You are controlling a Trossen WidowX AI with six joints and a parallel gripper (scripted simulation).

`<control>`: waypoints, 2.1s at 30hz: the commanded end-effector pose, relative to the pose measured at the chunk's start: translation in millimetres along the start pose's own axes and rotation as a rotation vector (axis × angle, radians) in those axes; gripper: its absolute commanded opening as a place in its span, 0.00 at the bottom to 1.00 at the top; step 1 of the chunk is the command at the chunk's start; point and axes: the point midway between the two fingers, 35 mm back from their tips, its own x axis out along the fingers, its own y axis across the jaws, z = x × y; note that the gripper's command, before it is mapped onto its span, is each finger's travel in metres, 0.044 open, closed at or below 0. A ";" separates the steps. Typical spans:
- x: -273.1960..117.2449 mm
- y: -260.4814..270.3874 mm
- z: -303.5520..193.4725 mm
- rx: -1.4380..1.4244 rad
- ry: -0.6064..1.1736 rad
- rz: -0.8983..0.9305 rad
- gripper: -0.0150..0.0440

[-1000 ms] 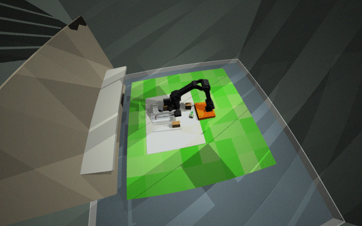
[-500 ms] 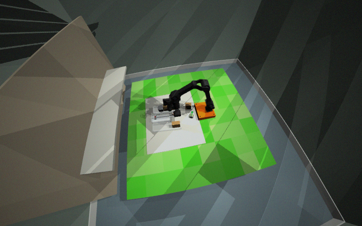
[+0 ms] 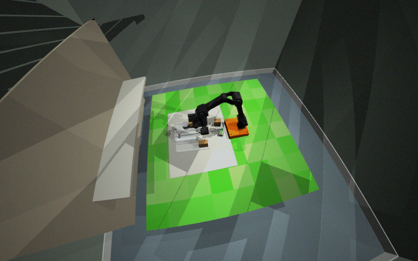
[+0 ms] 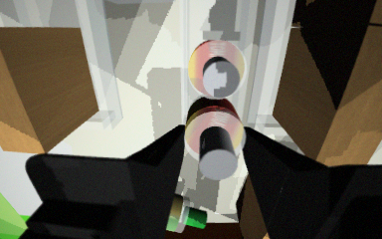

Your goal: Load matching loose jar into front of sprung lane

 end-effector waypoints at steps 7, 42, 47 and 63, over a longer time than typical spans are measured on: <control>-4.5 -0.5 10.0 -0.003 -0.037 -0.004 0.25; -4.7 -0.5 14.6 -0.003 -0.038 -0.004 0.25; -4.8 -0.5 15.3 -0.003 -0.038 -0.004 0.25; -4.2 -0.5 16.9 -0.003 -0.038 -0.004 0.25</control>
